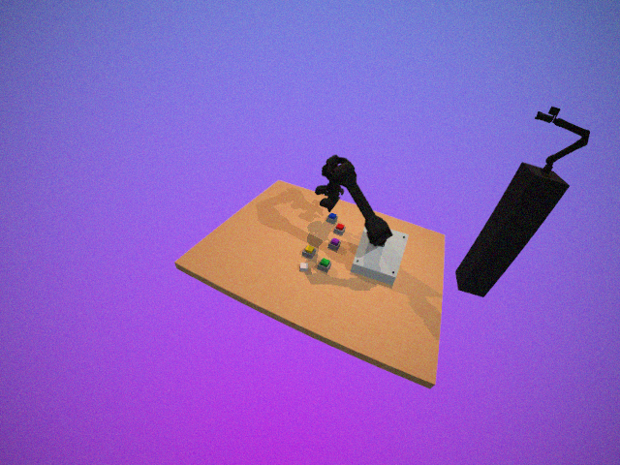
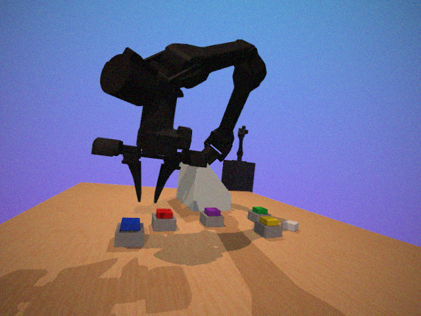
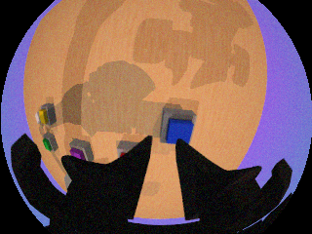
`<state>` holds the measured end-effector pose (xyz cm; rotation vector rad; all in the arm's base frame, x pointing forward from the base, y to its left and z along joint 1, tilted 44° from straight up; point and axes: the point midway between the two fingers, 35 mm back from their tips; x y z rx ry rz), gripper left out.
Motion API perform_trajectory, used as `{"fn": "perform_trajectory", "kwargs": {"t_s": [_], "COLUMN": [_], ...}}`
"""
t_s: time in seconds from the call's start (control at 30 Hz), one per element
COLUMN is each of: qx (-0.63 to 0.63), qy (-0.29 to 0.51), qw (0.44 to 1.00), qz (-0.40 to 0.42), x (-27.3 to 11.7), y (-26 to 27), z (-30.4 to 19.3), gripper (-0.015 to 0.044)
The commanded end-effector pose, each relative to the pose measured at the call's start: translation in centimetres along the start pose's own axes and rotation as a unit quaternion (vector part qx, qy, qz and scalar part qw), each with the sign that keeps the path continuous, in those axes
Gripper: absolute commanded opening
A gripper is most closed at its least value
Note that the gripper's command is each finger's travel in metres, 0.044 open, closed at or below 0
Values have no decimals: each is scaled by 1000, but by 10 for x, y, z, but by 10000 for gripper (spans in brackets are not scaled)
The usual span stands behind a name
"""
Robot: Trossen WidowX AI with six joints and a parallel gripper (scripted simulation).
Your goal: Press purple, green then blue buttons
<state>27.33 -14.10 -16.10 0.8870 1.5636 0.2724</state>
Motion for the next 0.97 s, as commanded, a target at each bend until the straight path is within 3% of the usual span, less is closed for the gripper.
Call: {"fn": "perform_trajectory", "kwargs": {"t_s": [0.0,0.27,0.63,0.93], "qx": [-9,-7,-12,-13], "qy": [-5,-13,2,8], "qw": [1000,1000,1000,1000], "qz": [-10,-16,15,21], "x": [-19,-44,-57,-58], "y": [62,200,343,355], "z": [10,-15,-134,-155], "gripper": [204,400,400,400]}}
Point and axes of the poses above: the point midway between the two fingers, 35 mm back from their tips, its own x axis out along the fingers, its own y axis across the jaws, z = x × y, and after that the axes turned 15 degrees about x, right-handed
